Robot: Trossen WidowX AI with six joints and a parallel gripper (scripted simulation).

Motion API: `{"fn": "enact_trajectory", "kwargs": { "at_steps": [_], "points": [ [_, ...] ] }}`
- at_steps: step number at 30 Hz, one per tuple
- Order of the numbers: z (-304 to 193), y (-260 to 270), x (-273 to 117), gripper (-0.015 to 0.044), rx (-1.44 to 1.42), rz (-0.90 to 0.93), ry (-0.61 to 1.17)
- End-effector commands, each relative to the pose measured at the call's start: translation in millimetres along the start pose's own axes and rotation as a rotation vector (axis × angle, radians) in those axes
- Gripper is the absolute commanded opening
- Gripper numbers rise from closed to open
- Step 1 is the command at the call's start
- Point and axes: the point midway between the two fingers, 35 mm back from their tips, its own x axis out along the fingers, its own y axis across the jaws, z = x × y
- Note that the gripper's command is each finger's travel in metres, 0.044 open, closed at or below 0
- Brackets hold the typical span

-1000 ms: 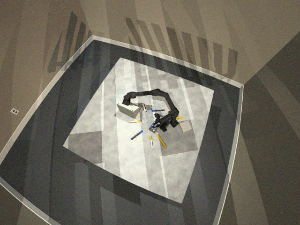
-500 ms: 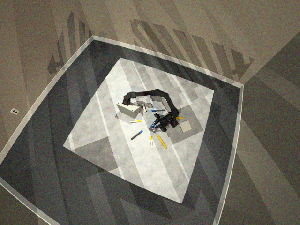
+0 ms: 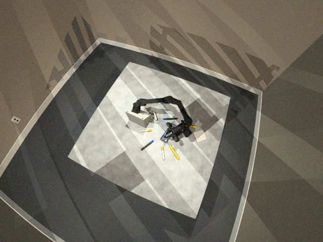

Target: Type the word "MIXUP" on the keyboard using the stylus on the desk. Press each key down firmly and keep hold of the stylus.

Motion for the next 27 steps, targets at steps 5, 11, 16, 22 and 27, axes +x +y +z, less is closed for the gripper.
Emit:
{"fn": "enact_trajectory", "kwargs": {
  "at_steps": [5,11,16,22,27],
  "points": [
    [0.0,0.0,-0.2,0.0081,0.004,0.001,-0.005],
    [-17.6,0.4,-10.0,0.0081,0.004,0.001,-0.004],
    [-34.3,1.5,-18.7,0.0081,0.004,0.001,-0.003],
    [-30.5,0.4,-17.5,0.0071,0.01,-0.001,-0.01],
    [-30.5,0.4,-17.5,0.0038,0.01,-0.001,-0.01]
  ]
}}
